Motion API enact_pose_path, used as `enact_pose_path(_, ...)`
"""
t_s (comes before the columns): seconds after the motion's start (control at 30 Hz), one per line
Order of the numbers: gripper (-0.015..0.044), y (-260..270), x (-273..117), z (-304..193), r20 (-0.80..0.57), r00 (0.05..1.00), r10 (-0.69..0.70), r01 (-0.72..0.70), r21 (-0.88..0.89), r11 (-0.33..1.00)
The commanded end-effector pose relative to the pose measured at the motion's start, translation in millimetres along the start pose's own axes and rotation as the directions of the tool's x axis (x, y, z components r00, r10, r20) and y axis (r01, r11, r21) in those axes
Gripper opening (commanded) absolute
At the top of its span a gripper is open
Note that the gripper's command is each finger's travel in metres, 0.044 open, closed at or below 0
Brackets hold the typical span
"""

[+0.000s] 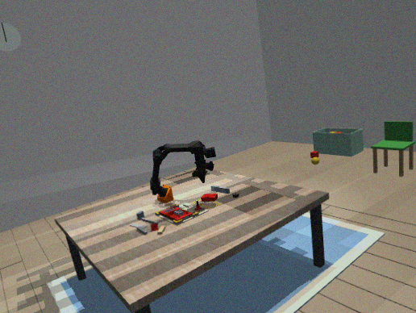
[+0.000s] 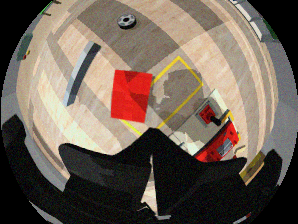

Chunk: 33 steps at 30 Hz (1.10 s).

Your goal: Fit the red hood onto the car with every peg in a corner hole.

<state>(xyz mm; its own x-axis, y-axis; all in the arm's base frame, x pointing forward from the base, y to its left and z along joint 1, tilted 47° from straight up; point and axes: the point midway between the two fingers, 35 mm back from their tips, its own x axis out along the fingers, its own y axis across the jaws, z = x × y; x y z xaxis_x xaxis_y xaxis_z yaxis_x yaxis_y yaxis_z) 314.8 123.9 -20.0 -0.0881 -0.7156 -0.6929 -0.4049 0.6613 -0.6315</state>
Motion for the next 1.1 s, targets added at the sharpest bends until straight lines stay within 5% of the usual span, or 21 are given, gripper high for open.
enact_pose_path(0.0, 0.0000, 1, 0, 0, 0.004, 1.000, 0.000, 0.000, -0.003, 1.000)
enact_pose_path(0.4, 0.0000, 1, 0, 0, 0.004, 1.000, 0.000, 0.000, -0.003, 1.000)
enact_pose_path(0.67, 0.0210, 39, 47, 5, -0.003, 1.000, 0.003, -0.003, 0.004, 1.000)
enact_pose_path(0.93, 0.0420, 43, 49, 7, -0.003, 1.000, 0.004, -0.004, 0.004, 1.000)
enact_pose_path(1.07, 0.0440, 43, 51, 7, -0.003, 1.000, 0.004, -0.004, 0.004, 1.000)
